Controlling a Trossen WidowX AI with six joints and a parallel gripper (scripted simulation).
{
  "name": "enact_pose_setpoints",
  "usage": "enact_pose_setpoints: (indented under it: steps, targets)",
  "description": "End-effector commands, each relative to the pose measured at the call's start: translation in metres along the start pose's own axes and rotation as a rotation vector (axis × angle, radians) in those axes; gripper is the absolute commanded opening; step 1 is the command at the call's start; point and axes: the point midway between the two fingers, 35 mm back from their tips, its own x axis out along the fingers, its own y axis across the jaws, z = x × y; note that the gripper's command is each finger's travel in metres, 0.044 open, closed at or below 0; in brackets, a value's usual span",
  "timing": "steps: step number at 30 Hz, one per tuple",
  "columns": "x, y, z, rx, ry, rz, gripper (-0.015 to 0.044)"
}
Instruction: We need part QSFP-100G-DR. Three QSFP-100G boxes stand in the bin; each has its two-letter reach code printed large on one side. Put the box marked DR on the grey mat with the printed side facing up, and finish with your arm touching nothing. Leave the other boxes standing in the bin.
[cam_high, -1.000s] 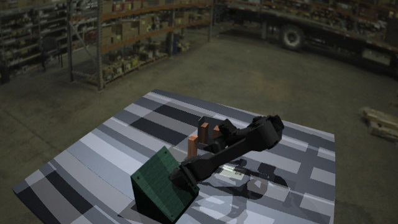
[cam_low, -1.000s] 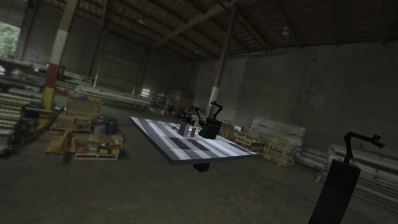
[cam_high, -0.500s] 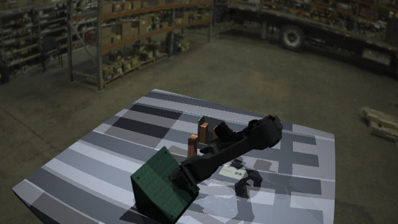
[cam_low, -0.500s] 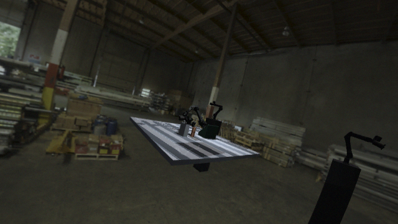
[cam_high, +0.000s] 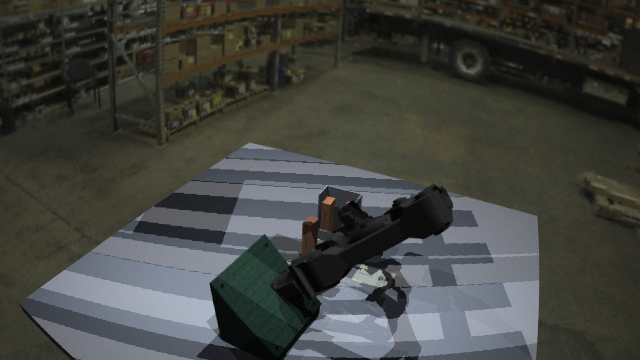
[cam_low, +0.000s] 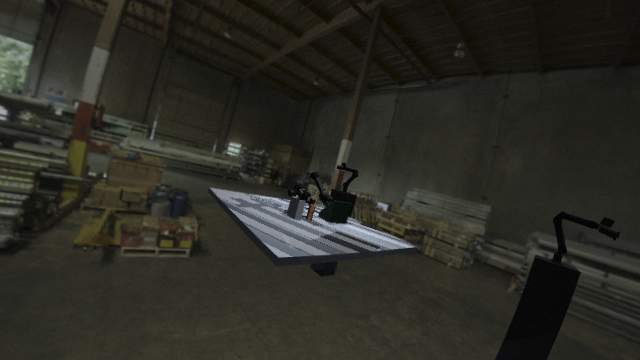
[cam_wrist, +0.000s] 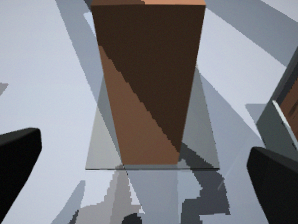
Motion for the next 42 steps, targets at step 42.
enact_pose_setpoints:
  steps: [42]
  targets:
    - [-0.033, 0.000, 0.011, -0.003, 0.002, 0.000, 0.0440]
